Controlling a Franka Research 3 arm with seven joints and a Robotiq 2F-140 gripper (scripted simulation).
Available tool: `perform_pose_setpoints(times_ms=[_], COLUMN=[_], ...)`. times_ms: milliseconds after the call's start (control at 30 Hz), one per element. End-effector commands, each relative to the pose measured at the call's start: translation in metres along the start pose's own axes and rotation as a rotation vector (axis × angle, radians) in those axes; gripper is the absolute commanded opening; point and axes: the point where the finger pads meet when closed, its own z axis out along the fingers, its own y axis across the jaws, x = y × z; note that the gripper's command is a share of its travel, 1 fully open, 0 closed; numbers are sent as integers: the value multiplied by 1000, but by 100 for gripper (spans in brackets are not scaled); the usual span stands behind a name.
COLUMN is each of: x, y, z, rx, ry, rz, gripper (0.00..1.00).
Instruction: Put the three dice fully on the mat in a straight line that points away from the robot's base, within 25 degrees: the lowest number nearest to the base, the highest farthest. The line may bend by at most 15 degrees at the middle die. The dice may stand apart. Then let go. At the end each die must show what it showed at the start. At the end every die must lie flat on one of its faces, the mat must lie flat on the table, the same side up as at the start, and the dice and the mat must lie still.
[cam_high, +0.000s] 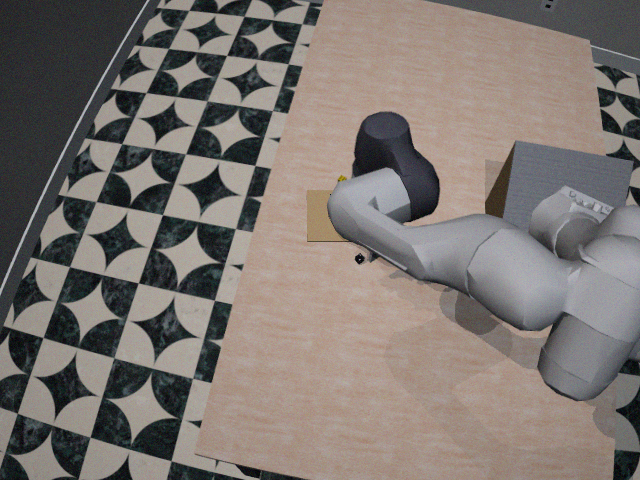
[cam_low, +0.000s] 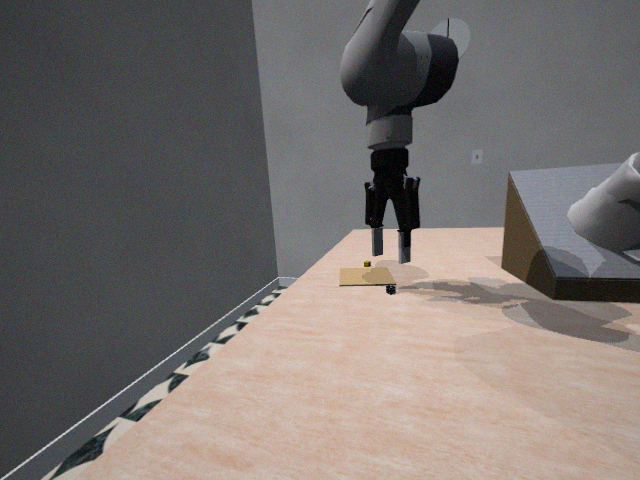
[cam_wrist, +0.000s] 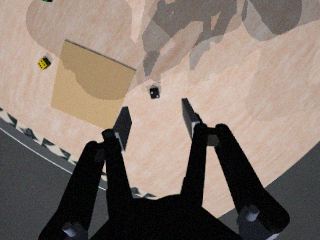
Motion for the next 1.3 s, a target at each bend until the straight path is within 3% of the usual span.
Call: perform_pose_setpoints(times_ms=[0, 1267], x=[1, 1], y=[-1, -1], z=[0, 5], rx=[2, 2], ry=[-4, -4], rz=[-49, -49], gripper=[19, 19])
